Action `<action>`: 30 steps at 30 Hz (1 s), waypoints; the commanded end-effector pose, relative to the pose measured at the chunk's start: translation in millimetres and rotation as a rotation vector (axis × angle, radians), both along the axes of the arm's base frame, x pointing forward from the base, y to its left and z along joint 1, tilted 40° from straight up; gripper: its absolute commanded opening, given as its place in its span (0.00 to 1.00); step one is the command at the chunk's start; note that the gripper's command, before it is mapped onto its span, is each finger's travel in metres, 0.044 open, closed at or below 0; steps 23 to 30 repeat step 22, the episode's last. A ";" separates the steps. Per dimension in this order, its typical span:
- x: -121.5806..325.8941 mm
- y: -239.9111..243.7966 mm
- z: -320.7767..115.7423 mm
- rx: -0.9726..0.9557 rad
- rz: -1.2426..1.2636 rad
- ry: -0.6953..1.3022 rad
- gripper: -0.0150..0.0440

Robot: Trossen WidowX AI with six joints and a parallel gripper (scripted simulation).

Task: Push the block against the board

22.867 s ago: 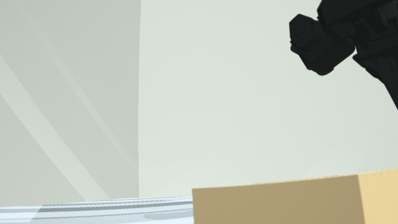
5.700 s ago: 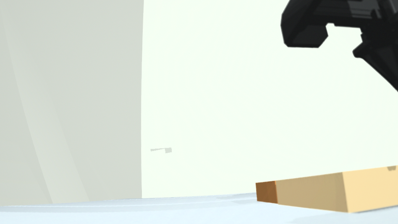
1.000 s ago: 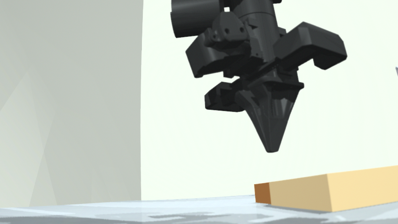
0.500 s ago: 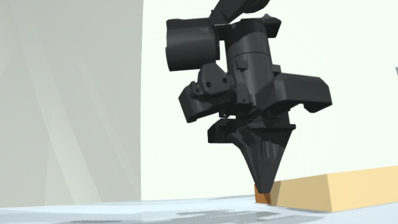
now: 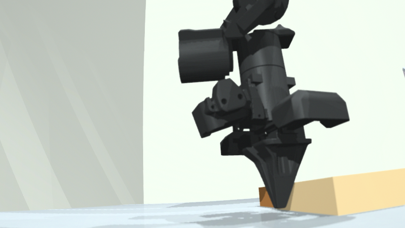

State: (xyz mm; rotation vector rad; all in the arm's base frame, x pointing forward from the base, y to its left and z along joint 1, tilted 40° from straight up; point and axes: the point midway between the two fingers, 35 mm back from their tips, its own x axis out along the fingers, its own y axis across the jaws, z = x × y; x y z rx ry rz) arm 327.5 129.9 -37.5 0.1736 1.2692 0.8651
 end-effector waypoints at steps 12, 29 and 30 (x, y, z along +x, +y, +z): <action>-15.3 -6.3 -6.1 -0.002 0.000 -0.002 0.25; -4.1 -2.6 -2.4 -0.002 0.000 -0.003 0.25; -4.1 -2.6 -2.4 -0.002 0.000 -0.003 0.25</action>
